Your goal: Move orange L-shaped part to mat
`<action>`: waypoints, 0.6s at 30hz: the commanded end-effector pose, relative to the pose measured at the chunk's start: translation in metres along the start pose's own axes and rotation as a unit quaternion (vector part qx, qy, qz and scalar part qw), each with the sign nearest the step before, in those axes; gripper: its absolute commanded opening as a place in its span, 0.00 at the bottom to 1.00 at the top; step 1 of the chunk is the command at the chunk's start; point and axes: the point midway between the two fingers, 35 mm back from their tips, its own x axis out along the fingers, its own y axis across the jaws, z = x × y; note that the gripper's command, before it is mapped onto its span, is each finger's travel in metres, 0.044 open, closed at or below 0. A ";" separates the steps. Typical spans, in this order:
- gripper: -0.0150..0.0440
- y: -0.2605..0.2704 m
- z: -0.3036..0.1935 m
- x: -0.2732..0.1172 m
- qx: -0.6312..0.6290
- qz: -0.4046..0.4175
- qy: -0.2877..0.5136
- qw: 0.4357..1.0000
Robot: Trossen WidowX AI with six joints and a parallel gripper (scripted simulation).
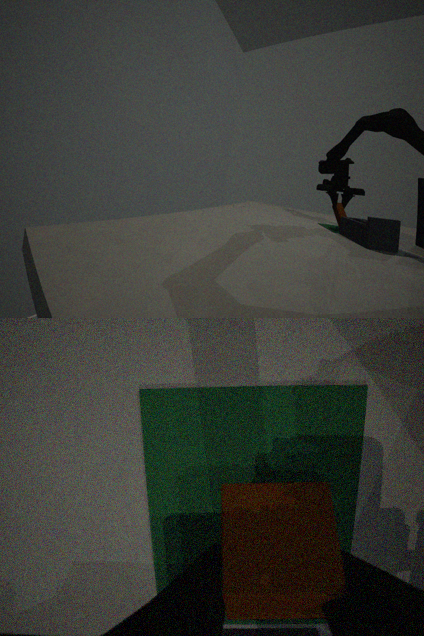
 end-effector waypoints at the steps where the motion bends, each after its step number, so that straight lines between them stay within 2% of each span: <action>1: 0.25 -0.001 -0.001 0.006 0.004 0.001 0.003 1.000; 17: 0.25 -0.001 -0.001 0.006 0.001 -0.001 0.002 1.000; 18: 0.30 -0.001 -0.001 0.006 0.001 -0.001 0.002 1.000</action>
